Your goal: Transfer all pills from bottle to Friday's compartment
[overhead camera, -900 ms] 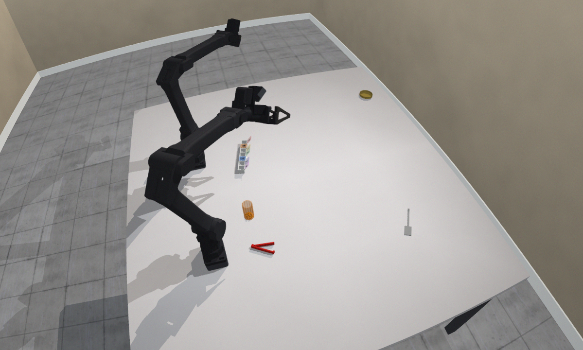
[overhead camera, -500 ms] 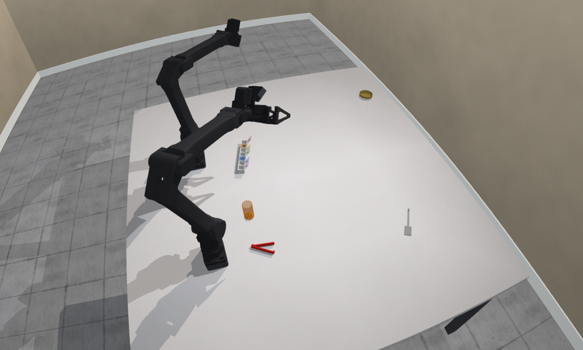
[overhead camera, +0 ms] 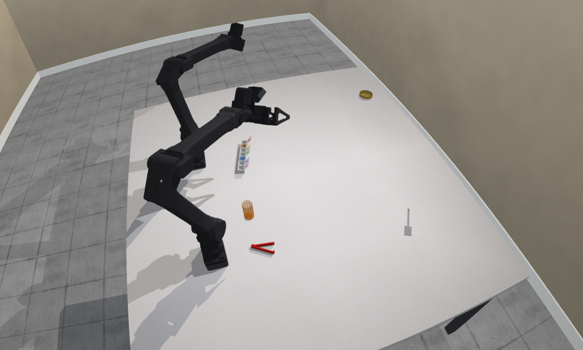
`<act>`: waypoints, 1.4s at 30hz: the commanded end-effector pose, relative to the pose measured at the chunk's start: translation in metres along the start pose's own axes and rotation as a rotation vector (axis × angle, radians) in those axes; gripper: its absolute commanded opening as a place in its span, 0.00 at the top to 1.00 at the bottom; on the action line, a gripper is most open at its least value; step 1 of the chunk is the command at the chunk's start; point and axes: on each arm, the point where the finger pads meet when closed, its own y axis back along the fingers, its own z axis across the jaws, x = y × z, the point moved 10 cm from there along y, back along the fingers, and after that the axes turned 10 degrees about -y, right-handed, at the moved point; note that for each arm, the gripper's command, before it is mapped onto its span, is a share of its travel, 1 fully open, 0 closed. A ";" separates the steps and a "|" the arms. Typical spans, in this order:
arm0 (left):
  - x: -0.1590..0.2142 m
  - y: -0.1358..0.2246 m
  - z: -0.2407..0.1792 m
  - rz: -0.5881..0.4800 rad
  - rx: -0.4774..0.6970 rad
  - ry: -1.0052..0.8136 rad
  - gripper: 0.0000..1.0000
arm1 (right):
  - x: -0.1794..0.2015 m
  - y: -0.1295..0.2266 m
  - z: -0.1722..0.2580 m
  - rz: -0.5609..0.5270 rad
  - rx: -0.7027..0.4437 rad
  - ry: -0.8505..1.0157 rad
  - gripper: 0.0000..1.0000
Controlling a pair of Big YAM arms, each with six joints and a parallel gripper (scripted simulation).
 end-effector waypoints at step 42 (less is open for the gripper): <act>0.269 0.375 -0.358 -0.512 1.116 -0.497 0.00 | -0.027 0.177 -0.148 0.044 -0.218 -0.132 0.00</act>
